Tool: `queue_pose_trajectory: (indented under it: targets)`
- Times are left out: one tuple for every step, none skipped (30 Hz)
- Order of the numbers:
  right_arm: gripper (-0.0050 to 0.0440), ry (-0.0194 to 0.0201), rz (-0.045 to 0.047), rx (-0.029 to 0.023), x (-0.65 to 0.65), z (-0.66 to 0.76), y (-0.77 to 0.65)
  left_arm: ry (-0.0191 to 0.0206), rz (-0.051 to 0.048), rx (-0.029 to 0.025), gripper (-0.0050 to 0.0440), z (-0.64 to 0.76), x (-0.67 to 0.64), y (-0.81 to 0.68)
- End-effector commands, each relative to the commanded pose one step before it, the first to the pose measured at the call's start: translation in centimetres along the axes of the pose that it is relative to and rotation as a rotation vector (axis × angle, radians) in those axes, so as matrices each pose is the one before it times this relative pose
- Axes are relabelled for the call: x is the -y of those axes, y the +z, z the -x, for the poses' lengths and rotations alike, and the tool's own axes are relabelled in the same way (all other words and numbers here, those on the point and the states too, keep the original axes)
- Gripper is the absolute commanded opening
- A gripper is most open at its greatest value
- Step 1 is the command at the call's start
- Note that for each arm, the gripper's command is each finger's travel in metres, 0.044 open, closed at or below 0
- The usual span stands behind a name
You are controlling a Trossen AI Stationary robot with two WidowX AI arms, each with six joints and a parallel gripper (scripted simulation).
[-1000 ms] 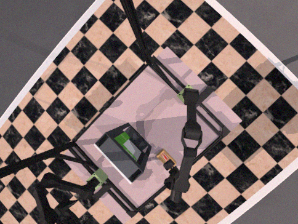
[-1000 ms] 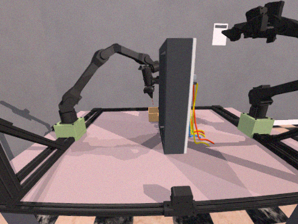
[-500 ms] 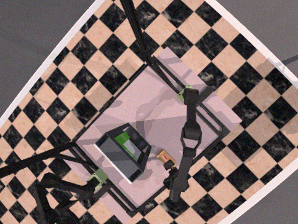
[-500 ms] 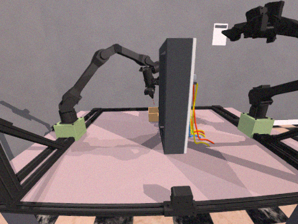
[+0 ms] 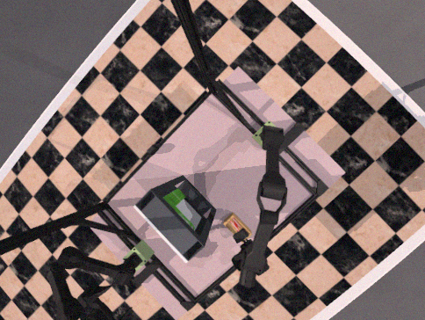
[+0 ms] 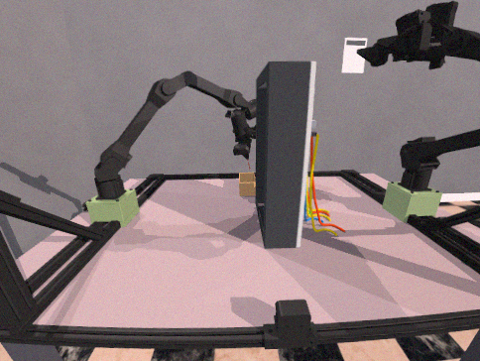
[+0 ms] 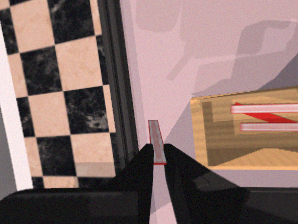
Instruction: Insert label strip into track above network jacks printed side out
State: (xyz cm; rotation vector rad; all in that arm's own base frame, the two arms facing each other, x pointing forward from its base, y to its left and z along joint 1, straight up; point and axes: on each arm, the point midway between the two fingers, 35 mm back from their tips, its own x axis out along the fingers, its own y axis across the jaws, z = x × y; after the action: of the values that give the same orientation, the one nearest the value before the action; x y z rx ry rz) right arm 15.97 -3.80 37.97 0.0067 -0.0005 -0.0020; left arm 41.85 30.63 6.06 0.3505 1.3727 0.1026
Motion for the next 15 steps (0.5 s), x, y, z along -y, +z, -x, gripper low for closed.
queue_pose_trajectory:
  targets:
    - [0.0440, 0.00184, 0.01158, 0.00167, -0.103, 0.033, 0.288, 0.05866, -0.00693, 0.04196, -0.0050, 2.409, -1.089, 0.798]
    - [0.0440, 0.00000, 0.00000, 0.00000, 0.000, 0.000, 0.000, 0.00539, -0.00289, 0.00052, -0.0050, -0.031, -0.046, 0.037]
    - [0.0440, 0.00000, 0.00000, 0.00000, 0.000, 0.000, 0.000, 0.00542, -0.00289, 0.00051, -0.0050, -0.030, -0.046, 0.037]
    - [0.0440, 0.00000, 0.00000, 0.00000, 0.000, 0.000, 0.000, 0.00546, -0.00289, 0.00050, -0.0050, -0.030, -0.046, 0.037]
    - [0.0440, 0.00000, 0.00000, 0.00000, 0.000, 0.000, 0.000, 0.00549, -0.00289, 0.00049, -0.0050, -0.030, -0.046, 0.037]
    - [0.0440, 0.00000, 0.00000, 0.00000, 0.000, 0.000, 0.000, 0.00553, -0.00289, 0.00049, -0.0050, -0.030, -0.046, 0.037]
    - [0.0440, 0.00000, 0.00000, 0.00000, 0.000, 0.000, 0.000, 0.00556, -0.00290, 0.00048, -0.0050, -0.030, -0.046, 0.037]
    - [0.0440, 0.00000, 0.00000, 0.00000, 0.000, 0.000, 0.000, 0.00560, -0.00290, 0.00047, -0.0050, -0.030, -0.046, 0.037]
    - [0.0440, 0.00000, 0.00000, 0.00000, 0.000, 0.000, 0.000, 0.00563, -0.00290, 0.00046, -0.0050, -0.029, -0.046, 0.037]
    - [0.0440, 0.00000, 0.00000, 0.00000, 0.000, 0.000, 0.000, 0.00567, -0.00290, 0.00045, -0.0050, -0.029, -0.047, 0.038]
    - [0.0440, 0.00000, 0.00000, 0.00000, 0.000, 0.000, 0.000, 0.00570, -0.00290, 0.00044, -0.0050, -0.029, -0.047, 0.038]
    - [0.0440, 0.00000, 0.00000, 0.00000, 0.000, 0.000, 0.000, 0.00000, 0.00000, 0.00000, -0.0050, 0.000, 0.000, 0.000]
    - [0.0440, 0.00000, 0.00000, 0.00000, 0.000, 0.000, 0.000, 0.00000, 0.00000, 0.00000, -0.0050, 0.000, 0.000, 0.000]
    - [0.0440, 0.00000, 0.00000, 0.00000, 0.000, 0.000, 0.000, 0.00574, -0.00290, 0.00043, -0.0050, -0.029, -0.047, 0.038]
    - [0.0440, 0.00000, 0.00000, 0.00000, 0.000, 0.000, 0.000, 0.00578, -0.00290, 0.00042, -0.0050, -0.028, -0.047, 0.038]
